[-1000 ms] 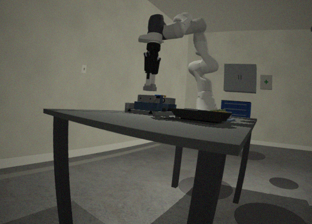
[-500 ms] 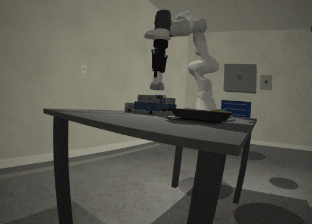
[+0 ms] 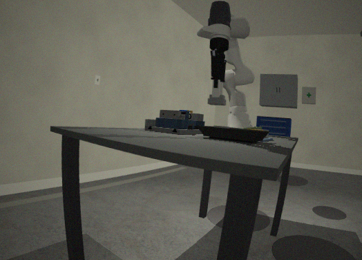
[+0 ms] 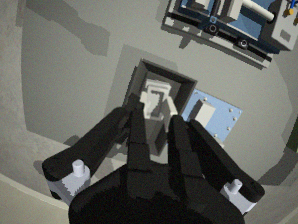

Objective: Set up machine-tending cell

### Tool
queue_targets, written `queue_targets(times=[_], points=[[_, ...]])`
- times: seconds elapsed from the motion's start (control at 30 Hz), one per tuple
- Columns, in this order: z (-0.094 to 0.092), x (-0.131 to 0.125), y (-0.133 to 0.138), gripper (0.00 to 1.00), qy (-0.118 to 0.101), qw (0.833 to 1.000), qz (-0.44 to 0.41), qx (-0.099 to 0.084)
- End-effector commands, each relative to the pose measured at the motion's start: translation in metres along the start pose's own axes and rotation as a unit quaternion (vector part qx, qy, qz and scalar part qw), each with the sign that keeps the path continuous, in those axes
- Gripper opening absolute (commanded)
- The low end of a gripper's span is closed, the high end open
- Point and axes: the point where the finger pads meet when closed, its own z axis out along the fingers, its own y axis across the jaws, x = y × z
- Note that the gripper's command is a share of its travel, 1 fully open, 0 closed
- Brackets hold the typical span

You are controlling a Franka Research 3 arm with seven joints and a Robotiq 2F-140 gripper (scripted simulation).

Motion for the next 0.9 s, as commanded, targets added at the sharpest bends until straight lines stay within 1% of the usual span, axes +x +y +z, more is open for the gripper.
queue_targets(times=[0.0, 0.03, 0.07, 0.1, 0.2, 0.27, 0.87], points=[[0.001, -0.029, -0.003, 0.0, 0.013, 0.997, 0.075, -0.007], [0.001, -0.029, -0.003, 0.0, 0.013, 0.997, 0.075, -0.007], [0.001, -0.055, -0.004, 0.0, 0.012, 0.997, 0.078, -0.007], [0.001, -0.072, -0.005, 0.0, 0.011, 0.997, 0.081, -0.007], [0.002, -0.105, -0.004, 0.0, 0.009, 0.996, 0.085, -0.007], [0.002, -0.119, -0.003, 0.0, 0.007, 0.996, 0.087, -0.007], [0.002, -0.122, -0.003, 0.0, 0.007, 0.996, 0.087, -0.007]])
